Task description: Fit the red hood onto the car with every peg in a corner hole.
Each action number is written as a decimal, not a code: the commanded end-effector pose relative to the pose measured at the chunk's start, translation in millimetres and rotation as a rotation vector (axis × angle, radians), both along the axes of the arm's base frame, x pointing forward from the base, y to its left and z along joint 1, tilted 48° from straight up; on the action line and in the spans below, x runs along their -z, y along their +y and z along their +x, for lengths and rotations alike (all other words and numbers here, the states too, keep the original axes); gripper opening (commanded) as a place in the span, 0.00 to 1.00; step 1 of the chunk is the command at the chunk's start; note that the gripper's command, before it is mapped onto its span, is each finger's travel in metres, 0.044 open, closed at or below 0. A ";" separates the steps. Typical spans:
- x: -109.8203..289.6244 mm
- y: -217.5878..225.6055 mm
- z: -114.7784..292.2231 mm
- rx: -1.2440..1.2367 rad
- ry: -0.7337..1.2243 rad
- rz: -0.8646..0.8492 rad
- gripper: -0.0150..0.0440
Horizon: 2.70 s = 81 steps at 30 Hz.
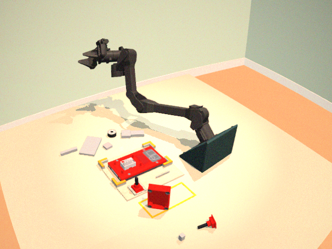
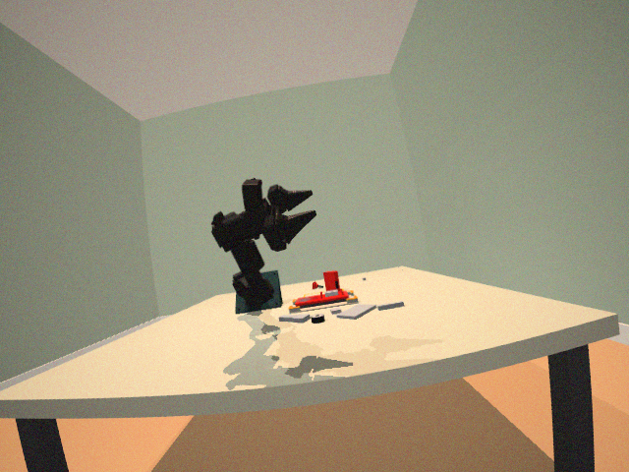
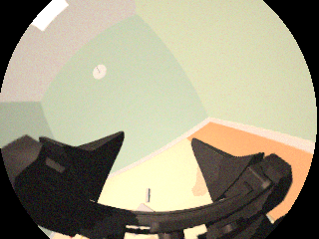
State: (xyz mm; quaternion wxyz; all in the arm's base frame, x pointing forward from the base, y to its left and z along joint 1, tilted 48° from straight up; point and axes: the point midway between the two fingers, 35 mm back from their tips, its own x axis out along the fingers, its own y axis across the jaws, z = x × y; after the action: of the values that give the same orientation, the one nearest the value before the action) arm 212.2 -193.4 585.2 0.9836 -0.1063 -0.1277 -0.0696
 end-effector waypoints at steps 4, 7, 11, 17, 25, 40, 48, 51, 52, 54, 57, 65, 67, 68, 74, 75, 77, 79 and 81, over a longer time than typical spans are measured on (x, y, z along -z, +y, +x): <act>-21.4 14.8 -18.1 0.058 -0.083 -0.059 0.82; -42.0 37.3 -34.9 0.059 -0.147 -0.066 0.69; -65.8 72.1 -56.0 0.066 -0.228 -0.119 0.51; -89.6 126.4 -79.3 0.058 -0.324 -0.206 0.25; -104.9 210.7 -96.7 -0.036 -0.403 -0.238 0.25; -71.2 376.3 -70.0 -0.237 -0.361 -0.319 0.25; -25.0 449.2 -34.8 -0.366 -0.272 -0.365 0.25; 0.8 474.3 -16.1 -0.407 -0.191 -0.363 0.25; 10.1 481.6 -9.6 -0.419 -0.162 -0.361 0.25; 29.6 494.8 3.7 -0.439 -0.101 -0.355 0.25; 60.8 511.2 24.0 -0.459 -0.003 -0.340 0.25; 150.7 536.2 78.0 -0.453 0.280 -0.265 0.25; 174.2 538.0 90.8 -0.437 0.354 -0.239 0.25; 186.1 538.3 96.9 -0.426 0.390 -0.225 0.25; 257.6 528.0 130.7 -0.324 0.604 -0.127 0.25; 269.4 524.6 135.6 -0.300 0.637 -0.109 0.25; 292.7 516.7 144.6 -0.250 0.703 -0.071 0.25; 315.5 507.4 152.5 -0.193 0.765 -0.032 0.25; 338.5 496.4 159.5 -0.130 0.825 0.009 0.25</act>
State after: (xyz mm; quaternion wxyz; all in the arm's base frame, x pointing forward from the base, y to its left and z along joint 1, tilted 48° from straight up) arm 362.4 316.0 275.6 0.9619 -0.1299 0.2287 0.0746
